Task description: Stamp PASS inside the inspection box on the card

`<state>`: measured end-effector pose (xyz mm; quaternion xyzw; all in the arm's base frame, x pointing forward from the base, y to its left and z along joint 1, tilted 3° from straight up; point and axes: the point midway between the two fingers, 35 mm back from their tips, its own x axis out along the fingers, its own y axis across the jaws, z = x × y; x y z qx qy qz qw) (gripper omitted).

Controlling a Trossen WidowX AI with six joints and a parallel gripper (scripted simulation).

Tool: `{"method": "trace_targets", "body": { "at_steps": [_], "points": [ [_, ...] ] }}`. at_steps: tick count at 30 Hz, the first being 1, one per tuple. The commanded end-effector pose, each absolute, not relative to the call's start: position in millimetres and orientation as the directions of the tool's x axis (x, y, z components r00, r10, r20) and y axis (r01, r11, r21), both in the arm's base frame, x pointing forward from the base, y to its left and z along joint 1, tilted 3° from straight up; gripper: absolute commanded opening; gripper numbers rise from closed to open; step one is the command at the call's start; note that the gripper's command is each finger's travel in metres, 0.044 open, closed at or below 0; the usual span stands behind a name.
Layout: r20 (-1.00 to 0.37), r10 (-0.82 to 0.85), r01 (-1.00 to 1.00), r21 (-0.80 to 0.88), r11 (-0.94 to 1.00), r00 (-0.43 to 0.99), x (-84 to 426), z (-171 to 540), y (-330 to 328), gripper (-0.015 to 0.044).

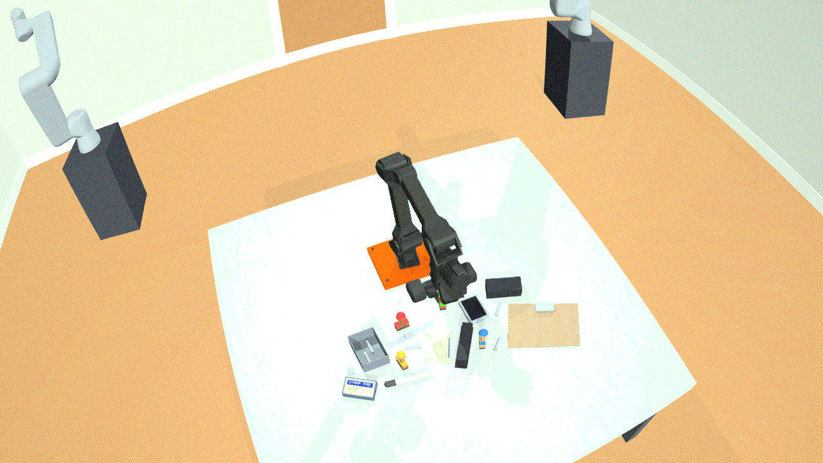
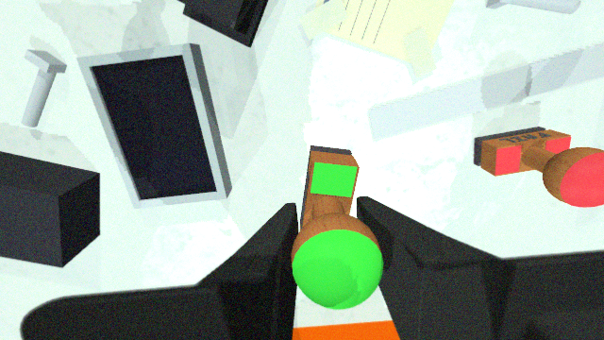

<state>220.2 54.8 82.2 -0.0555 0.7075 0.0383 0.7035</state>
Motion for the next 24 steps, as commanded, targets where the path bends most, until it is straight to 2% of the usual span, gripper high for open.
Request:
{"method": "trace_targets", "body": {
  "at_steps": [1, 24],
  "points": [
    [-1.0, -0.021, -0.132, -0.02, 0.991, -0.007, 219.5, 84.7, 55.2, 0.0],
    [-1.0, -0.02, -0.132, -0.019, 0.991, -0.006, 218.2, 96.0, 55.1, 0.0]
  ]
}}
